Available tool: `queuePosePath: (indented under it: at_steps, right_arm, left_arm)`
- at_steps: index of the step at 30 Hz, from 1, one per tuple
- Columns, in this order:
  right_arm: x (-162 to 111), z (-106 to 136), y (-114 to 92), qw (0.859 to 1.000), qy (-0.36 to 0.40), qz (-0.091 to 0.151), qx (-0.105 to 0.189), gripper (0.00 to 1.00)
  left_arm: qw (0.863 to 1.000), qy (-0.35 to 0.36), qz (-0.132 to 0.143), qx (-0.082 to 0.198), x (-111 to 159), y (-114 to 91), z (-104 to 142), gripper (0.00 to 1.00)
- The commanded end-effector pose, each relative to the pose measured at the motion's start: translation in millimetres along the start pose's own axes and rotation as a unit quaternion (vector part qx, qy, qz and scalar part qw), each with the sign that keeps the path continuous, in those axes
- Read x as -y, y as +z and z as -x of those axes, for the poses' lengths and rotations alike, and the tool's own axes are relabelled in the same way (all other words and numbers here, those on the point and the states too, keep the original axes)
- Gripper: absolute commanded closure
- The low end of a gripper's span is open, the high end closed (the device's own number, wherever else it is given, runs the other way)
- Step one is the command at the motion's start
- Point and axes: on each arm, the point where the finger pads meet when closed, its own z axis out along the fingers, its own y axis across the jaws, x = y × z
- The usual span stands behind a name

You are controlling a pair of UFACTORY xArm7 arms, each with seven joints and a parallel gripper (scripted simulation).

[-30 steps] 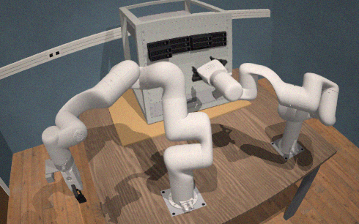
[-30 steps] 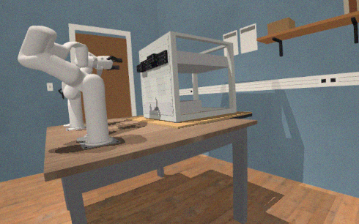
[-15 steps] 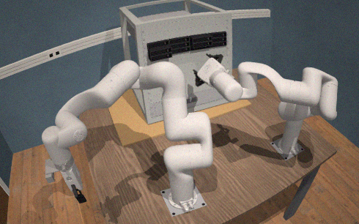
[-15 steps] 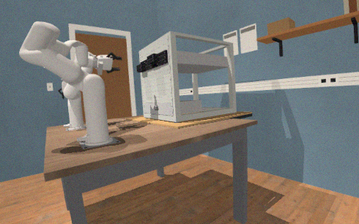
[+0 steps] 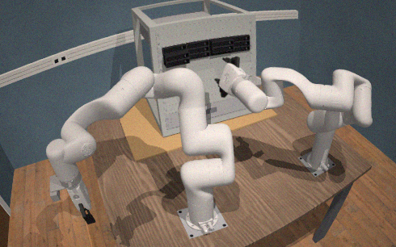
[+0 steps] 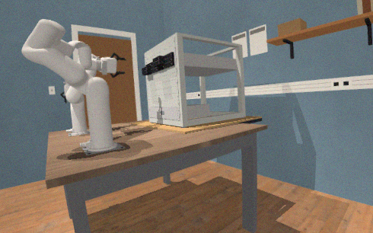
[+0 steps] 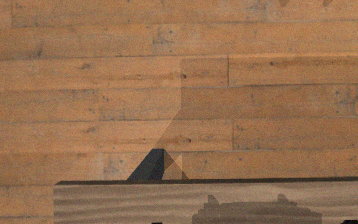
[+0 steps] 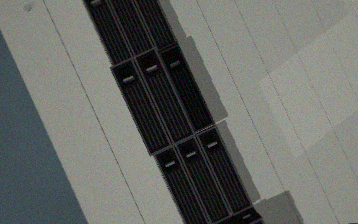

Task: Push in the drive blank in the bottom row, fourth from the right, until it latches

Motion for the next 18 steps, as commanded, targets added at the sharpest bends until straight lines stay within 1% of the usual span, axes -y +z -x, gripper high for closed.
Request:
queuePosePath:
  at_steps: [1,11,18]
  right_arm:
    - [1.8,2.0,0.0,0.999,-0.046,0.0,0.002,0.0]
    - [2.6,5.2,-0.1,0.991,-0.131,-0.004,0.008,0.0]
    - [2.9,6.4,-0.2,0.987,-0.16,-0.006,0.011,0.0]
  left_arm:
    - [1.0,0.0,0.0,-0.002,0.3,-1.7,-1.1,0.0]
    - [1.0,0.0,0.0,-0.002,0.3,-1.7,-1.1,0.0]
    - [1.0,0.0,0.0,-0.002,0.3,-1.7,-1.1,0.0]
